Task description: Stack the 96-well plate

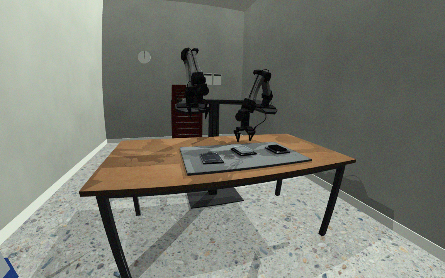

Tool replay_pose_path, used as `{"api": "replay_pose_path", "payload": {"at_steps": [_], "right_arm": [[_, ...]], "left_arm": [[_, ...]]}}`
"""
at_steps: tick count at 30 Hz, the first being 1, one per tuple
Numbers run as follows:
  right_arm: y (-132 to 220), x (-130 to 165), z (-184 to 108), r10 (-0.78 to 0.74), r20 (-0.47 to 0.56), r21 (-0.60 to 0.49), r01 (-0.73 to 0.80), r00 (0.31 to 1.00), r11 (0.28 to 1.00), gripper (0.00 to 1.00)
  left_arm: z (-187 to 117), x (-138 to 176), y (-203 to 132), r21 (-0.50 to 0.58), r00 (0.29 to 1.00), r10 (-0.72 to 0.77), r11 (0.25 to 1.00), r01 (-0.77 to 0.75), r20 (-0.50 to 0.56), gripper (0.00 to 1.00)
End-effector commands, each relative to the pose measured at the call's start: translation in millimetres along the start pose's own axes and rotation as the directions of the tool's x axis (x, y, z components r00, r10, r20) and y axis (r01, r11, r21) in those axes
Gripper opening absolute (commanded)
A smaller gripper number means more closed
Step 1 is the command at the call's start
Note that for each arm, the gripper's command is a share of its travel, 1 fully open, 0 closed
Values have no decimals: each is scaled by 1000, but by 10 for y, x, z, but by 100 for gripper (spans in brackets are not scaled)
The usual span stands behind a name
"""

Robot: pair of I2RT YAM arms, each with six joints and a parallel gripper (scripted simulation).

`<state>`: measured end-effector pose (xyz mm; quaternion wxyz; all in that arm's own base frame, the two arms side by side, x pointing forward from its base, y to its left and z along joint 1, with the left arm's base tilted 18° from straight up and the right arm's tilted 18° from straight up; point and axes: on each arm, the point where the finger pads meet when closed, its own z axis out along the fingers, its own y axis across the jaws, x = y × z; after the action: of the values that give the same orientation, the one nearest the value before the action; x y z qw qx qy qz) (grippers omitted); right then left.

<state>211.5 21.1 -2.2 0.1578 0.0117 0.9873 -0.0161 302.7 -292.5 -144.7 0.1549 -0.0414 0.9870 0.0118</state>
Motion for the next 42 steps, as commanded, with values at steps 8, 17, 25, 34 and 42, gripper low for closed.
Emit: {"api": "replay_pose_path", "payload": {"at_steps": [8, 17, 25, 34, 42], "right_arm": [[1, 88, 13, -6, -20, -8, 6, 1000, 1000, 100], [1, 88, 13, -6, -20, -8, 6, 1000, 1000, 100], [1, 88, 13, -6, -20, -8, 6, 1000, 1000, 100], [1, 88, 13, -6, -20, -8, 6, 1000, 1000, 100], [1, 88, 13, -6, -20, -8, 6, 1000, 1000, 100]], "left_arm": [[233, -15, -5, 4, 1000, -2, 1000, 2, -3, 100], [351, -12, 0, 4, 1000, -2, 1000, 2, -3, 100], [484, -4, -1, 4, 1000, -1, 1000, 1, -4, 100], [603, -4, 8, 3, 1000, -2, 1000, 2, -4, 100], [697, 25, -12, 5, 1000, 6, 1000, -6, -4, 100]]}}
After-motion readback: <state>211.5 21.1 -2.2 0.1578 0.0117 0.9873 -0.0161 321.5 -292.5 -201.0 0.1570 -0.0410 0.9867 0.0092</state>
